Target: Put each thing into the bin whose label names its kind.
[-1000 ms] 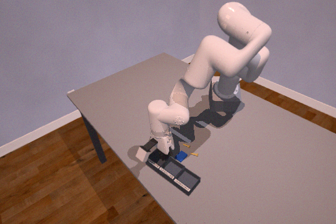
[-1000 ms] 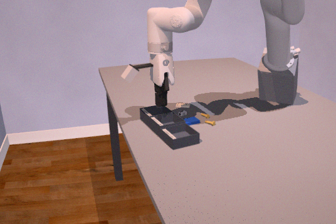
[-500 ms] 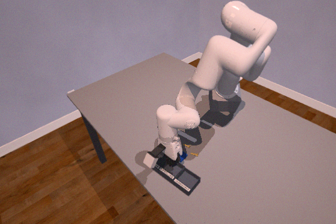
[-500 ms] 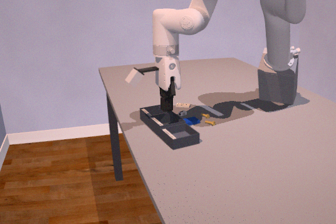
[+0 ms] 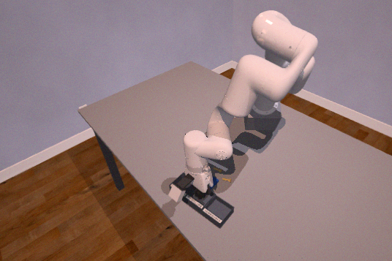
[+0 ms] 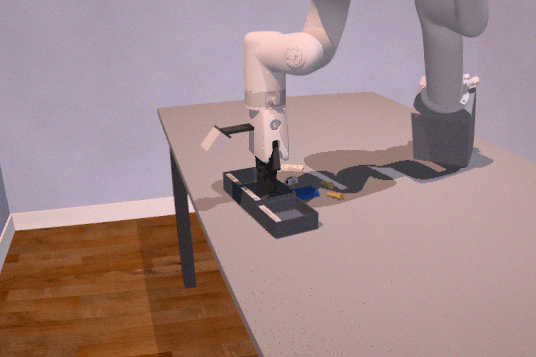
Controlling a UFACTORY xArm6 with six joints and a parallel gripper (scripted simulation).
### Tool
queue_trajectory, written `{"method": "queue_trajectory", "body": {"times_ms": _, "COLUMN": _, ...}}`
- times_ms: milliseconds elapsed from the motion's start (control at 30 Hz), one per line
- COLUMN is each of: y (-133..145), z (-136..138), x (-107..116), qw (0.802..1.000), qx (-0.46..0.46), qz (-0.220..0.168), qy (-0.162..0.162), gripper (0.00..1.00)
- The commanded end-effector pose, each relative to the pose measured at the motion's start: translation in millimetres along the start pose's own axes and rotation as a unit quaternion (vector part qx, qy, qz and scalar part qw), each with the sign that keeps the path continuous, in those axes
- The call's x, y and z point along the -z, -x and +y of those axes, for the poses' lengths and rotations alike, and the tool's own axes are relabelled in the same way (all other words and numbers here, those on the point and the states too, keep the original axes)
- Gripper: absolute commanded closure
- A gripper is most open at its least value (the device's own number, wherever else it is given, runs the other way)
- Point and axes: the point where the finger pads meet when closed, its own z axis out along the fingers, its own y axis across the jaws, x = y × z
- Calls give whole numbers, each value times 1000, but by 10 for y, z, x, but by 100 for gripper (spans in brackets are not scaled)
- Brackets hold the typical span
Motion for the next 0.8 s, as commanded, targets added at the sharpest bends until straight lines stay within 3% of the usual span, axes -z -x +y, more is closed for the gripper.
{"method": "queue_trajectory", "body": {"times_ms": 0, "y": -16, "z": -2, "x": -108, "qw": 1000, "qx": 0, "qz": 2, "qy": -1, "gripper": 93}}
{"method": "queue_trajectory", "body": {"times_ms": 767, "y": -16, "z": -2, "x": -151, "qw": 1000, "qx": 0, "qz": 2, "qy": -1, "gripper": 93}}
